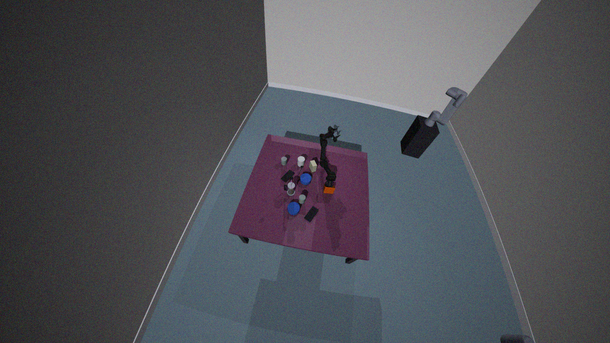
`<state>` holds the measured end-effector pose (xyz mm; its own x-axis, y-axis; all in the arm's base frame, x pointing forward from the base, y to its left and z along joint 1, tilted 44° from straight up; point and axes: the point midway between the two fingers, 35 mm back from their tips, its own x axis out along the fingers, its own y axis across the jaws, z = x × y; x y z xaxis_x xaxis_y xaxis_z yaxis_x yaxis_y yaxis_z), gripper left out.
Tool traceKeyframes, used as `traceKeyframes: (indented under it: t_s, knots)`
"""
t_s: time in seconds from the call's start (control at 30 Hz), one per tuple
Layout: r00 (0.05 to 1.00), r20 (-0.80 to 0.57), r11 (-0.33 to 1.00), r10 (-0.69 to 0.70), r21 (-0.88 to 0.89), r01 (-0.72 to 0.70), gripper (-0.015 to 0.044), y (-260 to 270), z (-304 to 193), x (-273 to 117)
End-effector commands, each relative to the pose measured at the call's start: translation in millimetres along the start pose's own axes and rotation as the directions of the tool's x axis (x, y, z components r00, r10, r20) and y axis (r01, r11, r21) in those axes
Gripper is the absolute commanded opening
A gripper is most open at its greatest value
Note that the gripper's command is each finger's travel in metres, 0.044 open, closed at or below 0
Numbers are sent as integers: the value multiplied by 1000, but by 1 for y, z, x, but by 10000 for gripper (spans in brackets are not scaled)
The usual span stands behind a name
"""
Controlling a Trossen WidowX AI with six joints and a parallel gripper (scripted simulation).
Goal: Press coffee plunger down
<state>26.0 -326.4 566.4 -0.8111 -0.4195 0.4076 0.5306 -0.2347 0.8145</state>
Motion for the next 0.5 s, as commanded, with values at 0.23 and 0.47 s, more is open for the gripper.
traceKeyframes:
  t_s: [0.23, 0.47]
  knots:
    - [984, 170, 998, 44, -50, -36, 440, -1, 77, 22]
    - [913, 405, 994, 55, -107, -13, 440, -15, 180, 32]
